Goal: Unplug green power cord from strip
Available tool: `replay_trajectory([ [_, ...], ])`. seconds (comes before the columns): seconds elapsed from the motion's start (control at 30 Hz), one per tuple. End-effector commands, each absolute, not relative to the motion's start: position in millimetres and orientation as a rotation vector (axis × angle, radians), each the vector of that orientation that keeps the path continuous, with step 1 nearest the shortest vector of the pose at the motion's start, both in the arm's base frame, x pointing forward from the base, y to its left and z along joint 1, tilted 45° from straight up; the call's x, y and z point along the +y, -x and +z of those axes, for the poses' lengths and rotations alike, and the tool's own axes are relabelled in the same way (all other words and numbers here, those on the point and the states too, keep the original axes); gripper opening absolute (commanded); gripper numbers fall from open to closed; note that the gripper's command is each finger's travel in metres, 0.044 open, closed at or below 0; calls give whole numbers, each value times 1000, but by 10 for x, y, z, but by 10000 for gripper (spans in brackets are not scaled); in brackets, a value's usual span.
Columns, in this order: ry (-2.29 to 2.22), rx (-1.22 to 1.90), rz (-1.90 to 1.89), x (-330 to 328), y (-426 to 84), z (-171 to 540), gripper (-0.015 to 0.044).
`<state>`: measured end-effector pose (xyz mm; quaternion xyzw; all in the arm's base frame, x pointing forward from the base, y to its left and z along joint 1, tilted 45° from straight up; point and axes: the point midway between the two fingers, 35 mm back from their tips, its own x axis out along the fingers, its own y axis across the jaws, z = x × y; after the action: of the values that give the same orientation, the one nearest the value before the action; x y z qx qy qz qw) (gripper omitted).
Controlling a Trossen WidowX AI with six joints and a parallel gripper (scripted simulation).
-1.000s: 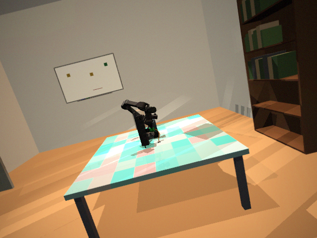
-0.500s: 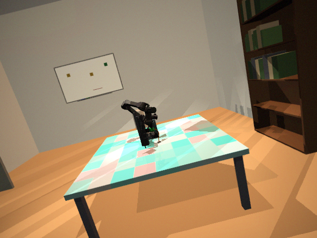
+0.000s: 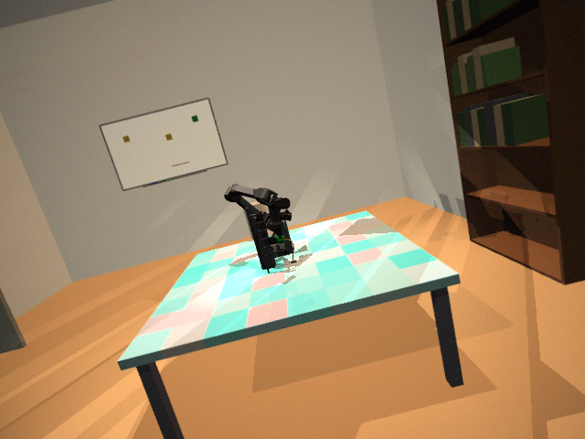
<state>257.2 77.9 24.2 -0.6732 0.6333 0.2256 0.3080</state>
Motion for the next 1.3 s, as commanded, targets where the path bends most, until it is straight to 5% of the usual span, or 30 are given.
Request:
replay_trajectory([
  [0.0,1763,1648,621,948,-2598,127,0],
  [0.57,1765,1646,622,1169,-2612,-34,0],
  [1.1,1769,1647,619,1054,-2631,34,420],
  [1.27,1768,1646,620,1211,-2655,-54,440],
])
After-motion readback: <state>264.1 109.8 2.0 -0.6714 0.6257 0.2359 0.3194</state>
